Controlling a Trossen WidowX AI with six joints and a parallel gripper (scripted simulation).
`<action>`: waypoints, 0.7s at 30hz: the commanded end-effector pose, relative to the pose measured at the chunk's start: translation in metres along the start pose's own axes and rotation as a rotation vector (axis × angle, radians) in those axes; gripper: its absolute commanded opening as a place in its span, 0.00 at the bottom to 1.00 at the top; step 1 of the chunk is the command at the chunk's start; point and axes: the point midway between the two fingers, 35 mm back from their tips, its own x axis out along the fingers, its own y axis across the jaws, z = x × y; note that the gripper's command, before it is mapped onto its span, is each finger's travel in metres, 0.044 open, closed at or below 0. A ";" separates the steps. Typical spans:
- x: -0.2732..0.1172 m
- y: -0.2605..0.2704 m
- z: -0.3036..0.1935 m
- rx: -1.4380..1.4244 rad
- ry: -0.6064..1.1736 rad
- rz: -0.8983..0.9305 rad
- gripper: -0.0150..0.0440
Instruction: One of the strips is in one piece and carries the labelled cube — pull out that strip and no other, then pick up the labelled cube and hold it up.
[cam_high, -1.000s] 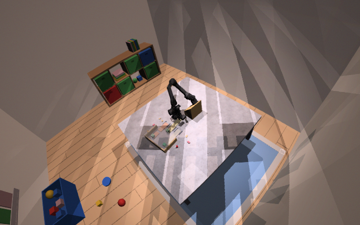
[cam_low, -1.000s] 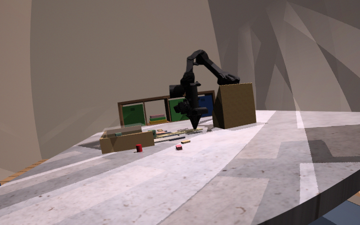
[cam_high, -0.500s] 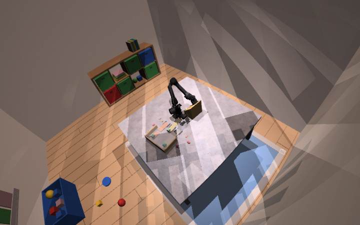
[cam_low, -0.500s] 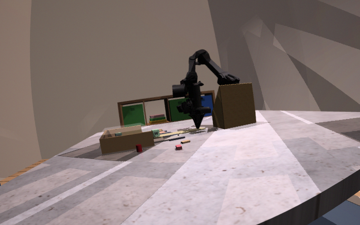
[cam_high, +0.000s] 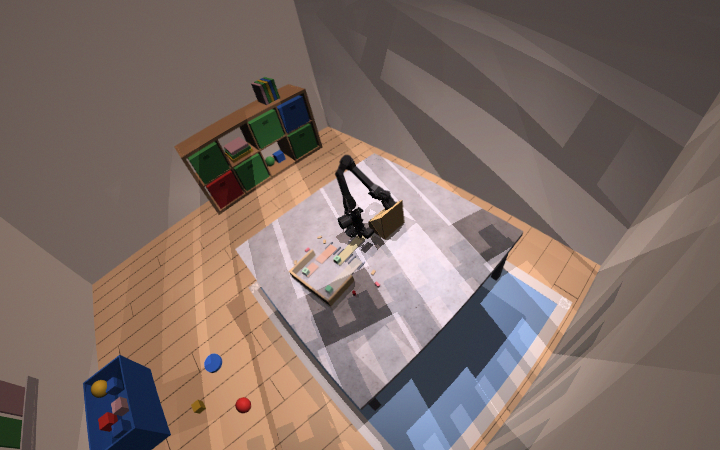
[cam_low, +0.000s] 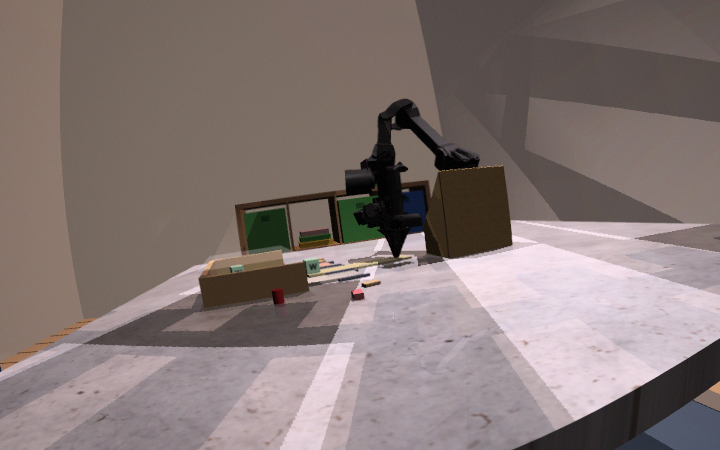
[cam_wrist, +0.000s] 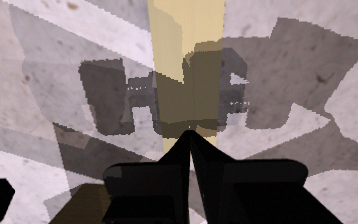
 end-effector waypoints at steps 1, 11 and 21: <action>0.004 0.001 -0.009 -0.005 0.026 0.006 0.25; 0.004 0.001 -0.009 -0.005 0.026 0.006 0.25; -0.042 0.000 0.002 -0.004 0.025 0.007 0.25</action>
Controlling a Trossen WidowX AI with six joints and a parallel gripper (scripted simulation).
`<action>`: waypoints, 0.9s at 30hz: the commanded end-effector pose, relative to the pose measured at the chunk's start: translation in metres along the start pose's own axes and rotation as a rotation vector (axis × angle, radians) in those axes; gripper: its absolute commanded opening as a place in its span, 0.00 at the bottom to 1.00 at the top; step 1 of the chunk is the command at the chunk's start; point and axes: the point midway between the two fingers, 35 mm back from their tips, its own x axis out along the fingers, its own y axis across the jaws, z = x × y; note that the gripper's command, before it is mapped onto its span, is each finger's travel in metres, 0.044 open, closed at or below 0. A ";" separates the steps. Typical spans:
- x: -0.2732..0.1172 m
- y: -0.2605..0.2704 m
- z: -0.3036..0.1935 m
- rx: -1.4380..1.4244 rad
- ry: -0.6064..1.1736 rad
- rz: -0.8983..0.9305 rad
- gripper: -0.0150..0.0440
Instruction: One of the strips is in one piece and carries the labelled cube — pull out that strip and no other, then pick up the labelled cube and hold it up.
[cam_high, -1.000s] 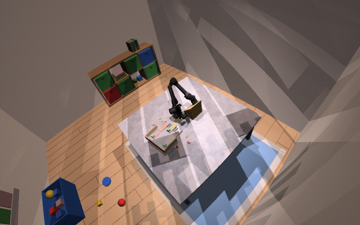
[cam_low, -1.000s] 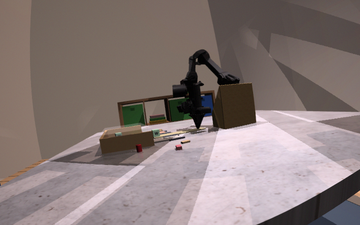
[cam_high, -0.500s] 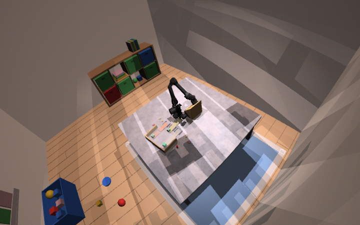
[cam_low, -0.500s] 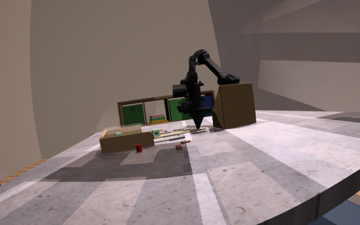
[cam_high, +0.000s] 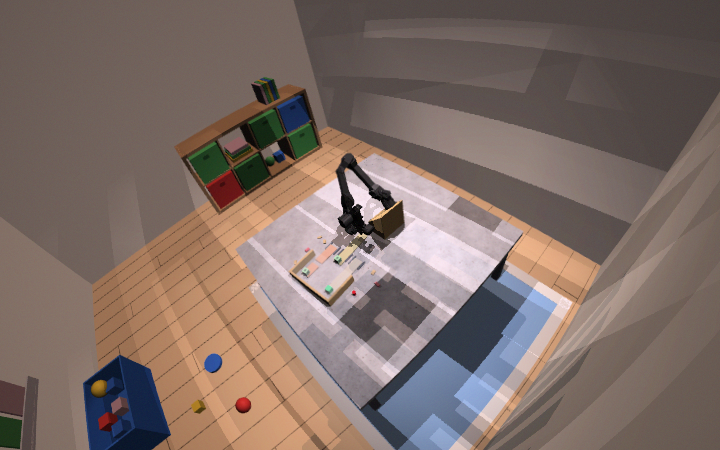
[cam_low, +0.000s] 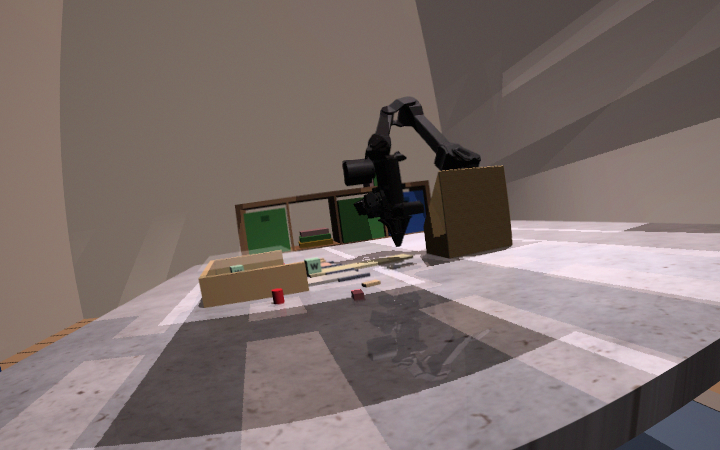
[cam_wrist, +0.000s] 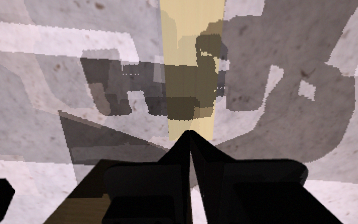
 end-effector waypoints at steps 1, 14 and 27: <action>-0.016 -0.004 0.004 0.016 -0.010 -0.003 0.25; -0.019 -0.005 0.053 0.033 -0.011 -0.003 0.79; -0.027 -0.008 0.106 0.035 -0.014 -0.002 1.00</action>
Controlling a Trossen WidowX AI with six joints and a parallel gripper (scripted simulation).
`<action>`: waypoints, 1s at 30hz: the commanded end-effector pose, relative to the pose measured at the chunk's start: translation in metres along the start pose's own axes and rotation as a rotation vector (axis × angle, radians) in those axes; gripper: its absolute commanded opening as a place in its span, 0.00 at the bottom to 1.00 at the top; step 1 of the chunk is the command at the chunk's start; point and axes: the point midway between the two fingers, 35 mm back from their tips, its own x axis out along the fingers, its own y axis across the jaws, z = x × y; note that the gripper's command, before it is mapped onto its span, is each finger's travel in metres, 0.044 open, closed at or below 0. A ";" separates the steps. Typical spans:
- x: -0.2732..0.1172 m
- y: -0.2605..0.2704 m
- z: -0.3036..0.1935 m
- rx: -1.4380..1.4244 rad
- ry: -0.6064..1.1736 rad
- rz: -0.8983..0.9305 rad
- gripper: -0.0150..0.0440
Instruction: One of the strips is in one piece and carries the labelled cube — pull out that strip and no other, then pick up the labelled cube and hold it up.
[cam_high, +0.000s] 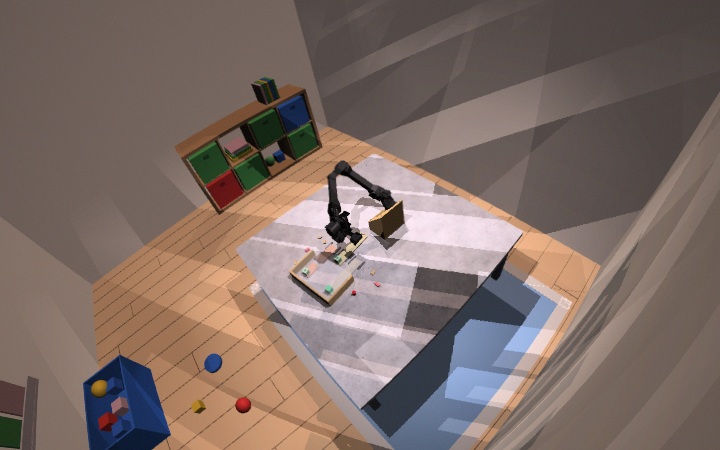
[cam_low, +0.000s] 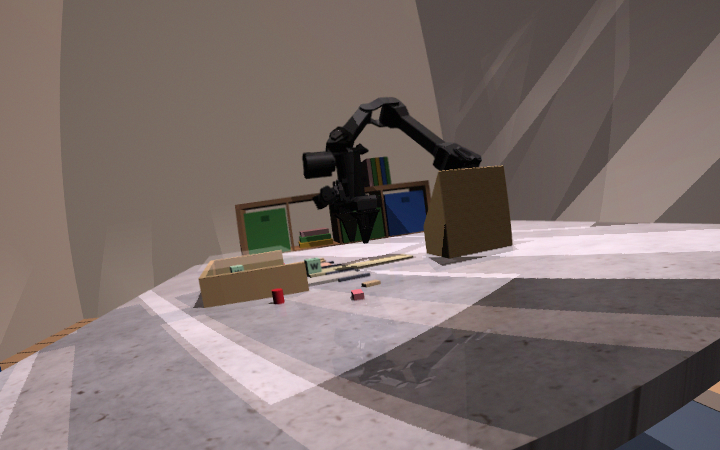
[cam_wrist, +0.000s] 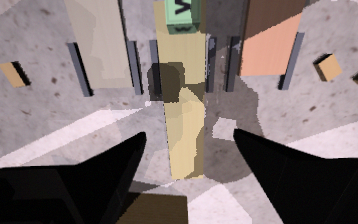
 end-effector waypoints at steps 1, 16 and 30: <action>-0.001 0.001 0.015 0.001 0.002 0.002 1.00; -0.009 -0.001 0.077 0.003 0.000 0.002 1.00; -0.008 0.001 0.115 0.004 -0.002 0.002 0.82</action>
